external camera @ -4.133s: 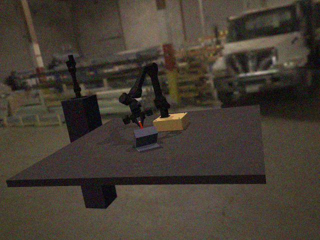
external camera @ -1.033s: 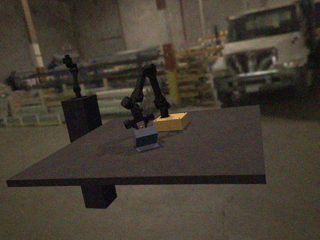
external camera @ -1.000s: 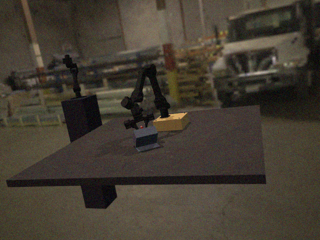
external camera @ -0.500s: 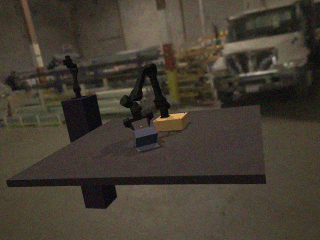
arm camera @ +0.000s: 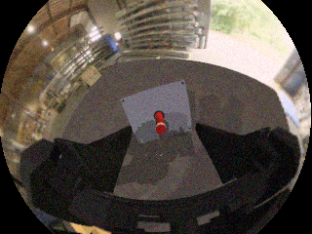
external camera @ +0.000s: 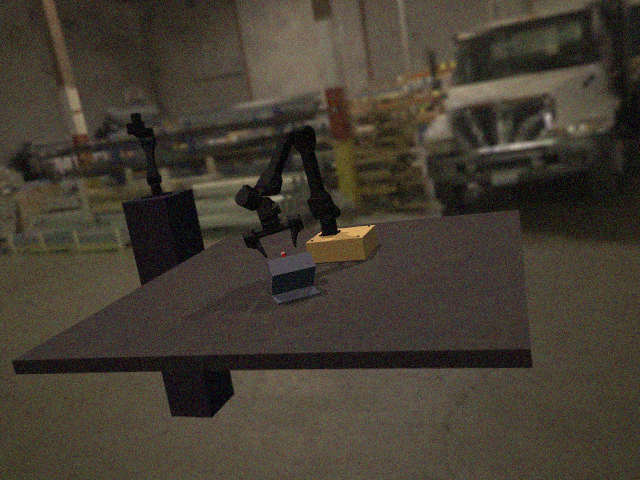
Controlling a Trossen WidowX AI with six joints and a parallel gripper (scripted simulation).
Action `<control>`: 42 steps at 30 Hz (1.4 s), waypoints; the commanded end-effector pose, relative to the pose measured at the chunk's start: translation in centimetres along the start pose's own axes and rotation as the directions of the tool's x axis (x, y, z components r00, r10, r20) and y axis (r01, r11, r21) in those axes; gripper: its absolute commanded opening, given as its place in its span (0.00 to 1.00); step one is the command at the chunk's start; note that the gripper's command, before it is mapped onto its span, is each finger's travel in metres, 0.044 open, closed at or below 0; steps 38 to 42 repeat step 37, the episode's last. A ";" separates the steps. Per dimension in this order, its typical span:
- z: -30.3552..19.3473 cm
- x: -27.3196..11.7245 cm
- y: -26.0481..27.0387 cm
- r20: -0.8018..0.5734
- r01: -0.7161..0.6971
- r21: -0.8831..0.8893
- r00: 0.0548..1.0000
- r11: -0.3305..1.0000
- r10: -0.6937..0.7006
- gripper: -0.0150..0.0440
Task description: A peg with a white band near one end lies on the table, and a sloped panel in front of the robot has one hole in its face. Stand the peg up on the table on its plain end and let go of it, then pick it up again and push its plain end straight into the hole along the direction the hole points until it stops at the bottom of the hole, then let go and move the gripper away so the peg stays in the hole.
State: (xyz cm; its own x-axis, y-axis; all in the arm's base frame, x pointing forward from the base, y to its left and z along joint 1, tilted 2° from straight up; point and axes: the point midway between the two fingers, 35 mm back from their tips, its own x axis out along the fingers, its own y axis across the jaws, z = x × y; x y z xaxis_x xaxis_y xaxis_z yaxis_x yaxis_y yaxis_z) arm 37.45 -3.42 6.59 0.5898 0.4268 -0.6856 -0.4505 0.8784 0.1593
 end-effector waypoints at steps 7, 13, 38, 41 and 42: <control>0.1 -2.1 -0.2 0.000 -0.001 -0.002 1.000 1.000 0.001 1.00; 0.1 -3.3 -0.2 -0.001 0.000 0.000 1.000 1.000 0.000 1.00; -0.1 -6.5 -0.2 -0.002 0.001 0.004 1.000 1.000 -0.001 1.00; -0.1 -6.5 -0.2 -0.002 0.001 0.004 1.000 1.000 -0.001 1.00; -0.1 -6.5 -0.2 -0.002 0.001 0.004 1.000 1.000 -0.001 1.00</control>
